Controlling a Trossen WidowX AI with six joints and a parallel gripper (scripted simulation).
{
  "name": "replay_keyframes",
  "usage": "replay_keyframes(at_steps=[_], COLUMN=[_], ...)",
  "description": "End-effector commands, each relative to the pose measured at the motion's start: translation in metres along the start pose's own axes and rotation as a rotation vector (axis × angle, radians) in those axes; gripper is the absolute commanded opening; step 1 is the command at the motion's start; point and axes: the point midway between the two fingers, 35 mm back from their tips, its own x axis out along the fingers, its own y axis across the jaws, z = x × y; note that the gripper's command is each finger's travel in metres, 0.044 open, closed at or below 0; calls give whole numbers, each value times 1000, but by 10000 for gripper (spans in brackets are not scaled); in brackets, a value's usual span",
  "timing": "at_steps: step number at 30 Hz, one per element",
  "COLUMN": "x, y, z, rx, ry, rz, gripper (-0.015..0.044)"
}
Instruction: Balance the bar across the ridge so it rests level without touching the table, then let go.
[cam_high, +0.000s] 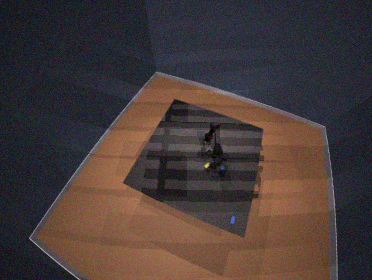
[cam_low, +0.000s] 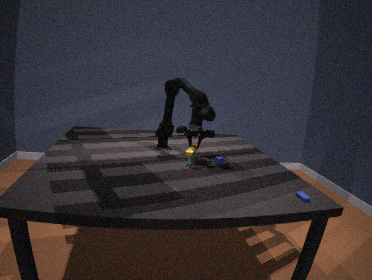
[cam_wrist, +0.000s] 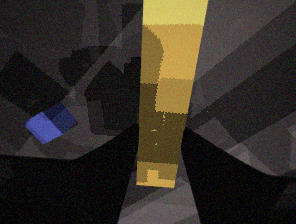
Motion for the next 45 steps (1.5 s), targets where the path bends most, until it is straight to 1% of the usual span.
replay_keyframes(at_steps=[1,45], x=[1,5], y=[0,0], z=[0,0], rx=[-5,-5], ry=[-1,-1], rz=[-1,-1], gripper=[0,0])
